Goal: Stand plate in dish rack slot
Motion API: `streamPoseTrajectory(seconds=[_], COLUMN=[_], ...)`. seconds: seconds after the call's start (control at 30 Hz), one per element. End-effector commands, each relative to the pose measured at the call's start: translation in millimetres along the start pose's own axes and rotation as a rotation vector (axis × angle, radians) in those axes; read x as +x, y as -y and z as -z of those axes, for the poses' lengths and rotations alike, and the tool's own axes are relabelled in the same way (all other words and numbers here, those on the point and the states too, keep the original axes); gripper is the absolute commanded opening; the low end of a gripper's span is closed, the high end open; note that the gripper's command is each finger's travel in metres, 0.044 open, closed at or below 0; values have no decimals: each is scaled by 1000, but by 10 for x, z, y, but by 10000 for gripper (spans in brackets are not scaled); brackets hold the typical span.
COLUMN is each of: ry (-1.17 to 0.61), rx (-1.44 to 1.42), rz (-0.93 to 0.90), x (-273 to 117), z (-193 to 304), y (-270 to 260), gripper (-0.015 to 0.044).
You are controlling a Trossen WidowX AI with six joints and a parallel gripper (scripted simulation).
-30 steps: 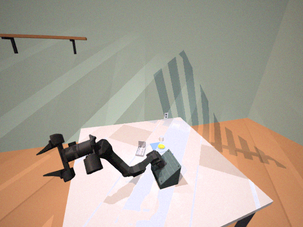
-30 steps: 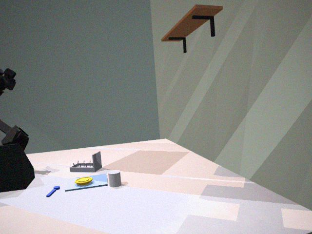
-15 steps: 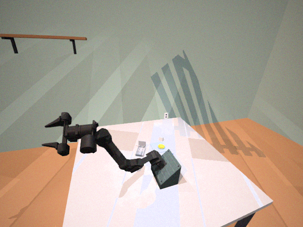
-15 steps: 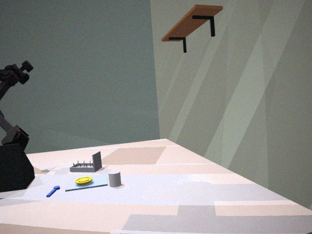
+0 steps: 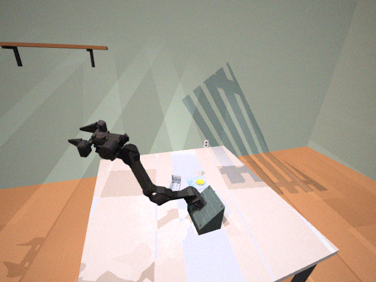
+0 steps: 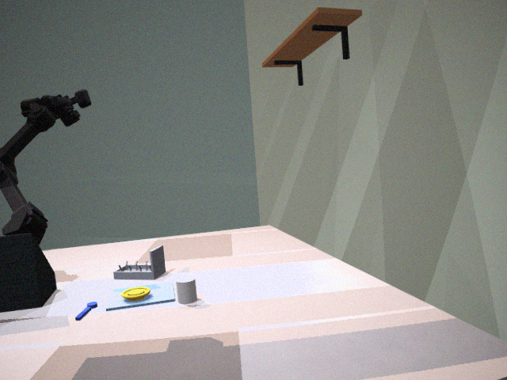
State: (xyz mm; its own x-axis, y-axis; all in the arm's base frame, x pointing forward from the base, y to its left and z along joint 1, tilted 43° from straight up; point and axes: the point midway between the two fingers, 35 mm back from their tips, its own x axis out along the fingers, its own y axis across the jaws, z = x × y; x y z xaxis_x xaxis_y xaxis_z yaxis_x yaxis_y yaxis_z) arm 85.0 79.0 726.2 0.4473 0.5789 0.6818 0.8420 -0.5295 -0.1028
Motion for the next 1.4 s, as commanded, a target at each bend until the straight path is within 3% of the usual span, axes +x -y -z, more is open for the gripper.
streamPoseTrajectory(seconds=[0.0,0.2,0.37,0.67,1.37], ry=[-7,-22,-77,-106,-199], rx=[87,239,216,398,824], rz=[-58,-167,-186,-391,-857], x=[11,-1,-24,-191,-1048], z=[-15,-66,-17,-171,-771], y=[-292,-843,-990,-1890,-3573], gripper=[400,400,400,400,400])
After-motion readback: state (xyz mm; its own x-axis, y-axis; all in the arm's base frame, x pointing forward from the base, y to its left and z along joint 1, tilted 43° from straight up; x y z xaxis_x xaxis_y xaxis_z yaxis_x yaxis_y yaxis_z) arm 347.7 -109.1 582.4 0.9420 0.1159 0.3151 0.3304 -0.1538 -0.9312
